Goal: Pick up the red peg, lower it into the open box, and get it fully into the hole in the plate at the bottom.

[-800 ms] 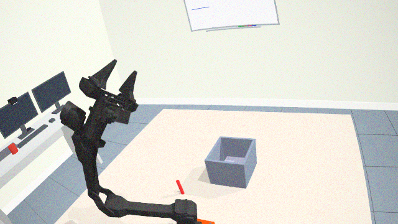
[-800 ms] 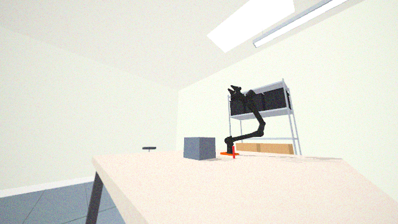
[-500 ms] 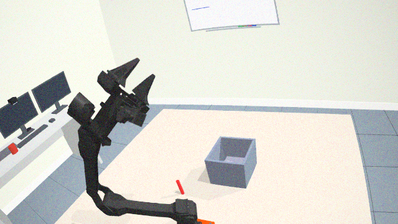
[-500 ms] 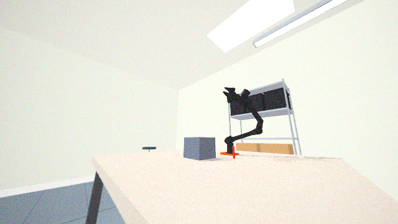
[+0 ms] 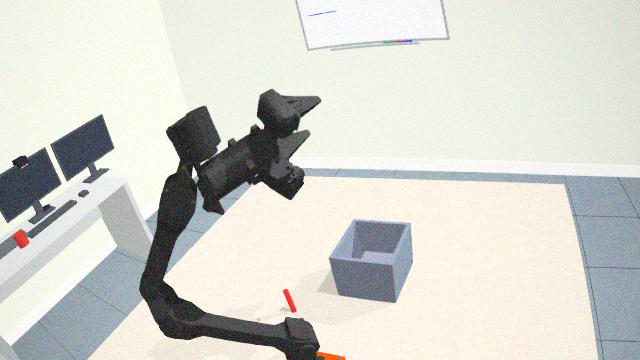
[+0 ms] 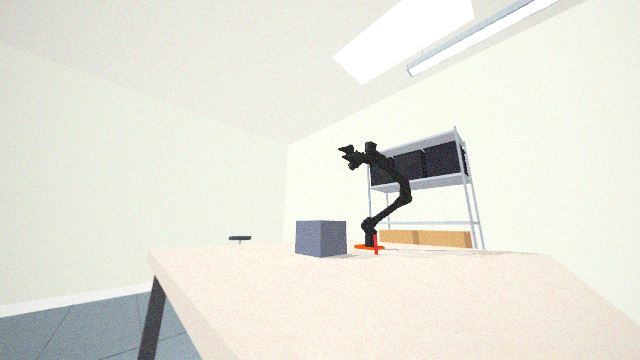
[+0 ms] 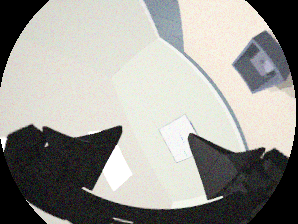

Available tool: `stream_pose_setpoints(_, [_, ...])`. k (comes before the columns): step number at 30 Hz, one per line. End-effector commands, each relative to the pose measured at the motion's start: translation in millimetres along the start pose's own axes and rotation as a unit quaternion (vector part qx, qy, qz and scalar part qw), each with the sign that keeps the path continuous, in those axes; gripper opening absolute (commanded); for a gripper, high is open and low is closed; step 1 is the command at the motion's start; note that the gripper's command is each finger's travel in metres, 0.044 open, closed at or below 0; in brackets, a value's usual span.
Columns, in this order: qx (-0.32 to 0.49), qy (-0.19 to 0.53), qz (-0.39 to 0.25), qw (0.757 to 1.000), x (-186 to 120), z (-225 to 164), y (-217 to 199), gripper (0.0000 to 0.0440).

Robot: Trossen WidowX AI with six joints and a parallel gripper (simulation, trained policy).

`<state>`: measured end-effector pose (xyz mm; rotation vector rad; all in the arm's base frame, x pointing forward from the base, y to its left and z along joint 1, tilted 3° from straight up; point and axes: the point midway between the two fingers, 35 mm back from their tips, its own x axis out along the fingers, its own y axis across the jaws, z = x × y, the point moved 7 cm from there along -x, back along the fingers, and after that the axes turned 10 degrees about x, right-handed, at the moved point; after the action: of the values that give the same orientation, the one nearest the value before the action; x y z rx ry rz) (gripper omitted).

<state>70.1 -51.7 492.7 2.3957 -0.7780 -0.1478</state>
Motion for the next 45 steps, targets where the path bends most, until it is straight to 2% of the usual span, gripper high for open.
stream_pose_setpoints(1, [0.006,-0.01,-0.034,0.999,14.4,3.1,-0.8,0.044])
stream_pose_setpoints(12, [0.022,-0.038,-0.163,0.986,58.5,14.6,-22.8,0.044])
stream_pose_setpoints(24, [0.017,-0.06,-0.287,0.956,94.5,20.4,-60.6,0.044])
stream_pose_setpoints(35, [-0.005,-0.072,-0.388,0.919,113.4,22.4,-103.3,0.044])
stream_pose_setpoints(45, [-0.04,-0.076,-0.471,0.878,116.7,24.2,-145.3,0.044])
